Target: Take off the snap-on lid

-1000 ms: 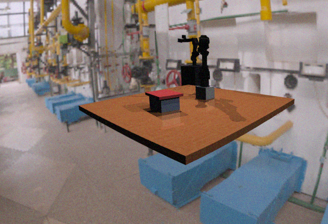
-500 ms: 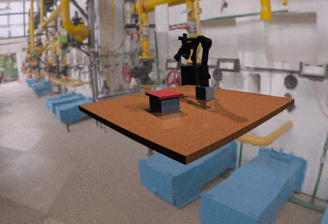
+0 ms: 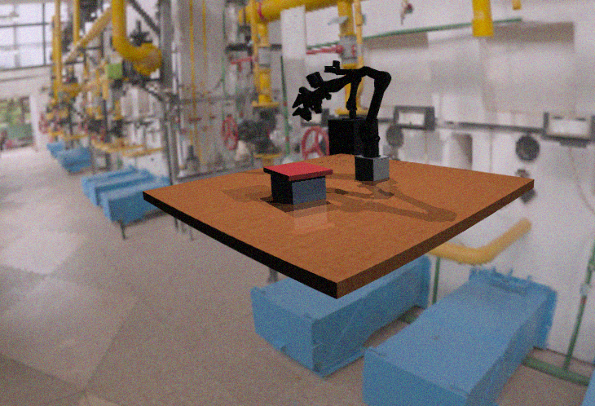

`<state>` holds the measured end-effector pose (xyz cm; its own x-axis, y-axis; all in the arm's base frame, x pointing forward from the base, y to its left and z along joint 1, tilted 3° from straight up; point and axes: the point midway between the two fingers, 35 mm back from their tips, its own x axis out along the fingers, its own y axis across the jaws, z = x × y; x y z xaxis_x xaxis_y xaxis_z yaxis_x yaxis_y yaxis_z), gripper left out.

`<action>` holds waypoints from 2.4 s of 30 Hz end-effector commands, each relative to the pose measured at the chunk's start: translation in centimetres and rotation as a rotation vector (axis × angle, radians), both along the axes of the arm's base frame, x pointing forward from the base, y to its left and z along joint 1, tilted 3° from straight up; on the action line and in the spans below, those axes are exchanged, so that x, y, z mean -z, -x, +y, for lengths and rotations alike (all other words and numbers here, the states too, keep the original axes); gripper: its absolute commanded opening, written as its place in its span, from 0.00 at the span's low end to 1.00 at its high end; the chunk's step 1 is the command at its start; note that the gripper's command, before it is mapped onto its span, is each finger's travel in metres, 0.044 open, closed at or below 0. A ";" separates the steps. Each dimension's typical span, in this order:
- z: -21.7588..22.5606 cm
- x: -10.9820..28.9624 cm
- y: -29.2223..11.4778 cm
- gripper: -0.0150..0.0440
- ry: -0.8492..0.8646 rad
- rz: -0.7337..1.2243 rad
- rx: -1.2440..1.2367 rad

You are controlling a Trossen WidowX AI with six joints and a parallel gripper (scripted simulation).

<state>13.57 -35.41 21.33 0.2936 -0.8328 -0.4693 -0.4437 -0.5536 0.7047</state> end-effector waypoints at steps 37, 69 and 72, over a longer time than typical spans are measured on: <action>38.9 8.8 -14.2 0.65 0.265 0.496 -1.386; 39.1 15.1 -15.8 0.65 0.265 0.496 -1.386; 39.1 15.3 -16.1 0.65 0.265 0.496 -1.386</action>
<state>29.14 3.67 6.15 0.7577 -0.1119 -0.6429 0.6246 -0.1610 0.7642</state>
